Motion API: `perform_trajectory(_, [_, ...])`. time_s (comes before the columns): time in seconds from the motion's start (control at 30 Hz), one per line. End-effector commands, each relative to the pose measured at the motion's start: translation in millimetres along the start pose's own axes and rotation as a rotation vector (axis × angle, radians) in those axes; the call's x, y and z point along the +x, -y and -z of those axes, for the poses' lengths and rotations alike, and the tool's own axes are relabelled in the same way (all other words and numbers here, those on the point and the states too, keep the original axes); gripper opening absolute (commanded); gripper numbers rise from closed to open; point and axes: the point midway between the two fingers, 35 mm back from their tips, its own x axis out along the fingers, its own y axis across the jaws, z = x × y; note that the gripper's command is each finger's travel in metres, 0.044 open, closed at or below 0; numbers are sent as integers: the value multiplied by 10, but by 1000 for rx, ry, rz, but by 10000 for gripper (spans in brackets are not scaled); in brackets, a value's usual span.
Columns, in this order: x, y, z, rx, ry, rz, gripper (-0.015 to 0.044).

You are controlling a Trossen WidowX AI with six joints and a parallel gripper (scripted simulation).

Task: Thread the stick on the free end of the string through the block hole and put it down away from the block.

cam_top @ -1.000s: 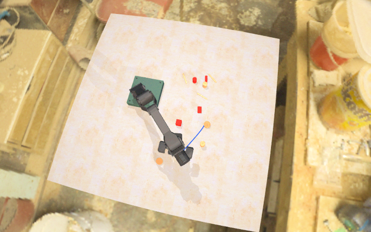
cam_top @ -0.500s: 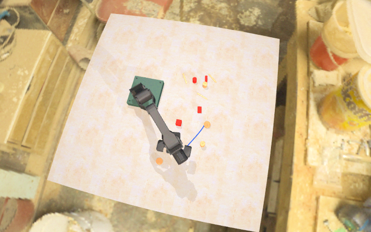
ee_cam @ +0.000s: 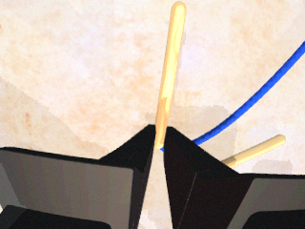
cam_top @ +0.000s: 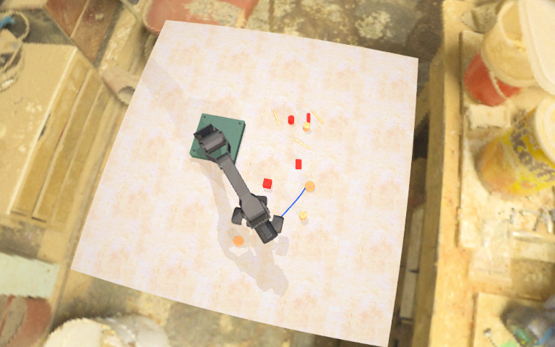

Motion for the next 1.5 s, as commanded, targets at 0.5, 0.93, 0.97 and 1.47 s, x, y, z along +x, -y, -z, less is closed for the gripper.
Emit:
perform_trajectory(0.5, [7, -34, -162, -3, -8, 4, 0])
perform_trajectory(0.93, [6, -24, -334, -3, -7, 4, 0])
perform_trajectory(0.97, [6, -23, -348, -3, -7, 4, 0])
perform_trajectory(1.47, [8, -25, -546, -3, -6, 4, 0])
